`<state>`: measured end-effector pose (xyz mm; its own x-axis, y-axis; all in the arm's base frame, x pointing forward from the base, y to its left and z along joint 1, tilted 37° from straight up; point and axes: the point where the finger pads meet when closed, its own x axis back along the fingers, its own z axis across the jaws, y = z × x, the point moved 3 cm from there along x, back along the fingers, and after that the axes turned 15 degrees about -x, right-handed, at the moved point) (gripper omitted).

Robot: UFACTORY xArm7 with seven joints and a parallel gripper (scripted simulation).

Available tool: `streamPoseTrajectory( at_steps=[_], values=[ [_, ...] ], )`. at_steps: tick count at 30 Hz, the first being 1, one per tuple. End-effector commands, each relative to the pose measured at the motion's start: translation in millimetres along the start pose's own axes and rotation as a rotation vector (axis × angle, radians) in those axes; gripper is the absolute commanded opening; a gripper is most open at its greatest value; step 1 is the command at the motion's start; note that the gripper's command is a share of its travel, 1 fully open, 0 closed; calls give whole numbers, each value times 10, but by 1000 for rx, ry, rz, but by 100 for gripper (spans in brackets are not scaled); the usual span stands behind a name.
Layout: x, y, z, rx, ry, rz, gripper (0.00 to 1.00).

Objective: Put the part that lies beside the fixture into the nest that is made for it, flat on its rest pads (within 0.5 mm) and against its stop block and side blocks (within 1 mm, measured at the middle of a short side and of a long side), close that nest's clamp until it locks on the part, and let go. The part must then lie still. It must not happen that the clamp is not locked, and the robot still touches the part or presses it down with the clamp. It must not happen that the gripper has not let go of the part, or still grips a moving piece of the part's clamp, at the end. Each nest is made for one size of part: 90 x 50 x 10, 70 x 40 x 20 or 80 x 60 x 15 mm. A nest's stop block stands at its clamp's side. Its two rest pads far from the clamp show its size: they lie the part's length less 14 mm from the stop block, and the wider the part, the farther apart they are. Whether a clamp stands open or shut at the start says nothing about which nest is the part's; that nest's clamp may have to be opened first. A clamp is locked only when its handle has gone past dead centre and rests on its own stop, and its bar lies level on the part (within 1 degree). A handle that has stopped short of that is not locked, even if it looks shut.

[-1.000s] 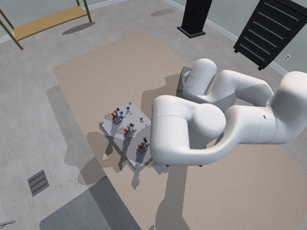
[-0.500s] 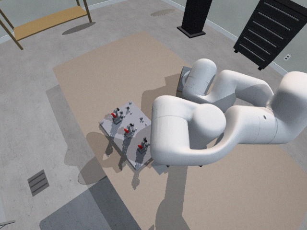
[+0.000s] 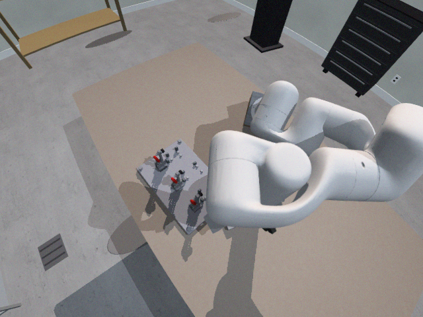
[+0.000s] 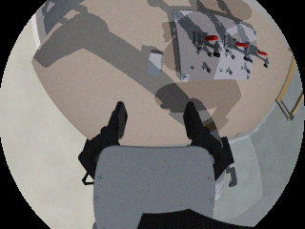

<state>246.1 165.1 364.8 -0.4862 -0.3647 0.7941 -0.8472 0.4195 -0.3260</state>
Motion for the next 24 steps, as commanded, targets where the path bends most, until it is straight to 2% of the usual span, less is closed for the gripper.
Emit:
streamPoseTrajectory(
  at_steps=[1, 9, 24],
  values=[
    [9, -3, -4, -70, 0, 2, 100],
    [9, -3, -4, -169, 0, 2, 100],
    [9, -4, -5, -174, 0, 2, 100]
  ],
)
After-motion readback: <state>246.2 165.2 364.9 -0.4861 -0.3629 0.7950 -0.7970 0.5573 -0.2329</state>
